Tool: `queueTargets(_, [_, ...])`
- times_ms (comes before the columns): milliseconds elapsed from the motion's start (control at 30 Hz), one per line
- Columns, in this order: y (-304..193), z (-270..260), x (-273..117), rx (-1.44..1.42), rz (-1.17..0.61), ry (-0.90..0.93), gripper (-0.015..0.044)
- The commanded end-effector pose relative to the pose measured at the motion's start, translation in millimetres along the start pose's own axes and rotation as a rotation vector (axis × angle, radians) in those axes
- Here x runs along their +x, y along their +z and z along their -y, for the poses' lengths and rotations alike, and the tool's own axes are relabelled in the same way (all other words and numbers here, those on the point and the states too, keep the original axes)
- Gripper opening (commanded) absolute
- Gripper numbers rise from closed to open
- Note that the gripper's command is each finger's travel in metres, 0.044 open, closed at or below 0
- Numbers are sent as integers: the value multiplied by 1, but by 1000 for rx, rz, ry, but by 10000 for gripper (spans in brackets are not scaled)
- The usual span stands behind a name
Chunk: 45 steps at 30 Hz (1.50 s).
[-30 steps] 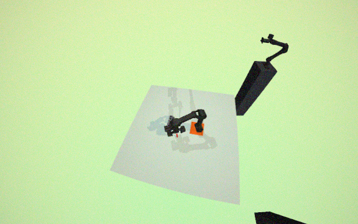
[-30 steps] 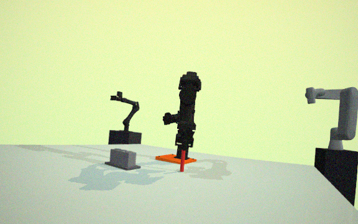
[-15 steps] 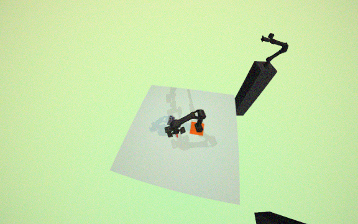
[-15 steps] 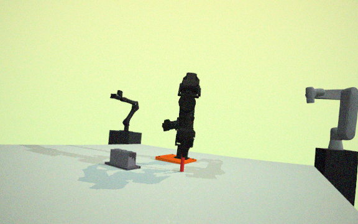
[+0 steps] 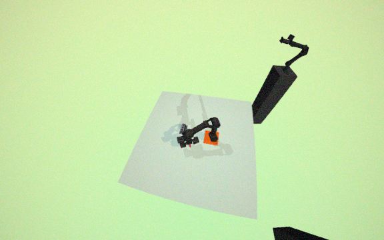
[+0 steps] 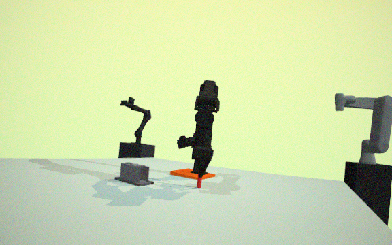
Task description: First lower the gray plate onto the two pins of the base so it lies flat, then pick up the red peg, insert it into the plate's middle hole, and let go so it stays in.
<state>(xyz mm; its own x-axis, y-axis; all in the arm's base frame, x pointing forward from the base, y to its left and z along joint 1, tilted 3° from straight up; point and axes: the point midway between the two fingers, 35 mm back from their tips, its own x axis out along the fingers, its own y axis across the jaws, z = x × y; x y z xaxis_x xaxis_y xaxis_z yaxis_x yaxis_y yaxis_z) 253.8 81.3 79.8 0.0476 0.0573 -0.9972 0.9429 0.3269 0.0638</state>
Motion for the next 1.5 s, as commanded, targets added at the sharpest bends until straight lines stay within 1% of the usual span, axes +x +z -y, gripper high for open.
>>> queueTargets(0, [0, 0, 1, 4, 1, -1, 256])
queueTargets(300, [0, 0, 1, 4, 1, -1, 20])
queueTargets(400, [0, 0, 1, 4, 1, -1, 0])
queueTargets(900, [0, 0, -2, 4, 1, -1, 0])
queueTargets(1467, [1, -7, -54, 4, 2, 0, 0])
